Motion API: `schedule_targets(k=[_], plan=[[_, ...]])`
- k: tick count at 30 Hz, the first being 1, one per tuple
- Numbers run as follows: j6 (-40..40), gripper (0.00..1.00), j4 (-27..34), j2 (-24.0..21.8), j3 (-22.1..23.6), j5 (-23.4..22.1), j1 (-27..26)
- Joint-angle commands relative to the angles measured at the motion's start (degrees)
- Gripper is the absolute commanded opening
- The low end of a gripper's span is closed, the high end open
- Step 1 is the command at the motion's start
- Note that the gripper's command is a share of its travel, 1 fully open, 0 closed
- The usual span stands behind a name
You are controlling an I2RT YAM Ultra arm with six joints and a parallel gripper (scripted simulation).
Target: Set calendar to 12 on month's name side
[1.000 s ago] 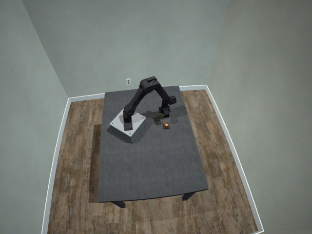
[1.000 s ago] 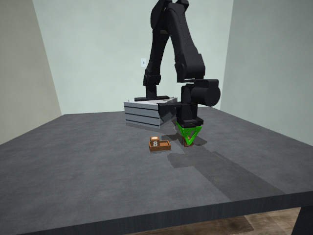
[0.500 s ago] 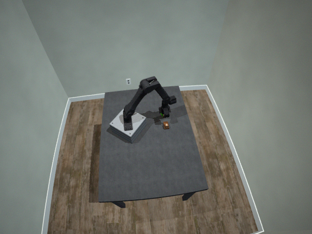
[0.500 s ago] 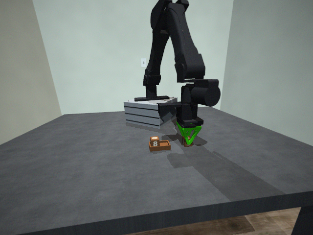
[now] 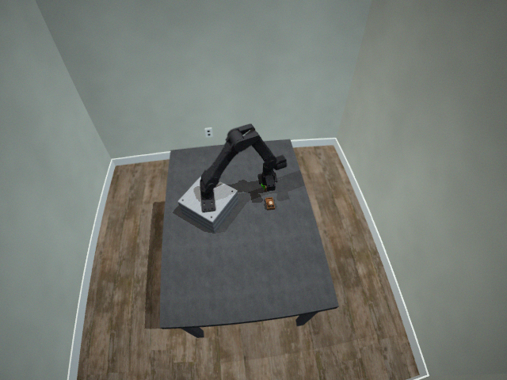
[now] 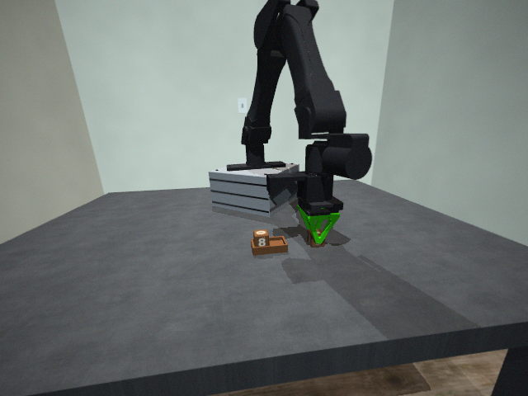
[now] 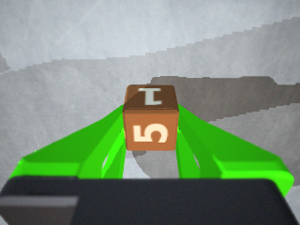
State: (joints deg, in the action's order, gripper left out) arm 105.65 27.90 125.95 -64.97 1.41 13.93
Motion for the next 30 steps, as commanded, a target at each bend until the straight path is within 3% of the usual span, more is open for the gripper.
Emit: schedule_targets(k=[1,15,30], plan=[[0.0,0.26,-0.1,-0.3,-0.1,0.0,0.0],[0.0,0.26,-0.1,-0.3,-0.1,0.0,0.0],[0.0,0.45,-0.1,-0.3,-0.1,0.0,0.0]])
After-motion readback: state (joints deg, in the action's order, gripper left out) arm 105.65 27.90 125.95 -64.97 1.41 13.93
